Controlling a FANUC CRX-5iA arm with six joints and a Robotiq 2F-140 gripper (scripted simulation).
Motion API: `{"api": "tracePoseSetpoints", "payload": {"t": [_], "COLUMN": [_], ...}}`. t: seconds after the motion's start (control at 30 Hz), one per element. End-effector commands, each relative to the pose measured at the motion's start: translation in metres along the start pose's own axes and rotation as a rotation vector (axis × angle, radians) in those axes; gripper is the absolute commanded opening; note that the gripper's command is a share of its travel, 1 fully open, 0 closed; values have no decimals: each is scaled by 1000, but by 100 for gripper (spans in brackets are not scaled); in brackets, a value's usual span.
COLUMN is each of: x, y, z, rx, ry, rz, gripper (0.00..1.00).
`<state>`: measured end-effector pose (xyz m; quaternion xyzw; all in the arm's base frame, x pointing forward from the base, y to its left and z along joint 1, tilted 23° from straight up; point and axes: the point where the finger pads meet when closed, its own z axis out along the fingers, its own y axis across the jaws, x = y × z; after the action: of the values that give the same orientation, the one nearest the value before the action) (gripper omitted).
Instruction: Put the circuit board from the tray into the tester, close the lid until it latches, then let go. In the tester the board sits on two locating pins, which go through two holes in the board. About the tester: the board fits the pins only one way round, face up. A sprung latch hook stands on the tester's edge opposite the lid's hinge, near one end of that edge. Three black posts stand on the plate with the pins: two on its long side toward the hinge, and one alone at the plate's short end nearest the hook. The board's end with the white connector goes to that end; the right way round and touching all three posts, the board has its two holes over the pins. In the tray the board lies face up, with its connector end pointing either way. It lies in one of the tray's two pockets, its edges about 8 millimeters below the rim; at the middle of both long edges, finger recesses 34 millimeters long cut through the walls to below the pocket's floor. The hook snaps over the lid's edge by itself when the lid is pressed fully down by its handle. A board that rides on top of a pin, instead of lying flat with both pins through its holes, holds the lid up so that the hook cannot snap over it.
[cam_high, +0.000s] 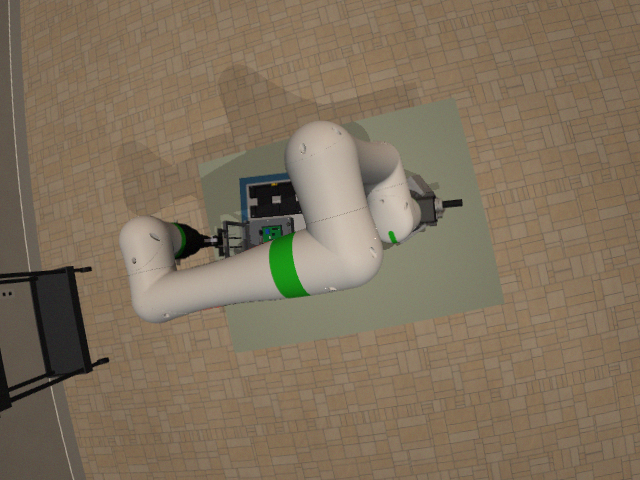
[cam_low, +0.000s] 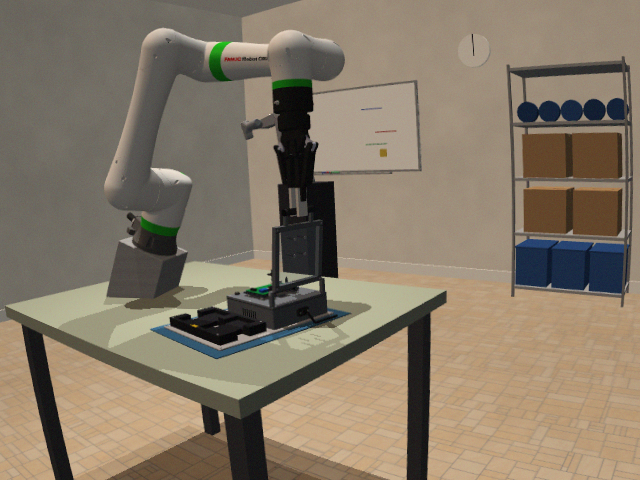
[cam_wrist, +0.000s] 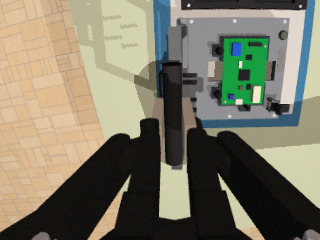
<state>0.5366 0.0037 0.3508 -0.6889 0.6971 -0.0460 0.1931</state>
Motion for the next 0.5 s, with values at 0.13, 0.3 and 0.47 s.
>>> {"api": "tracePoseSetpoints", "payload": {"t": [0.13, 0.3, 0.47], "x": [0, 0, 0], "y": [8, 15, 19], "z": [0, -1, -1], "rx": [-1, -1, -1], "ry": [0, 0, 0], "rz": [0, 0, 0], "gripper": [0, 0, 0]}}
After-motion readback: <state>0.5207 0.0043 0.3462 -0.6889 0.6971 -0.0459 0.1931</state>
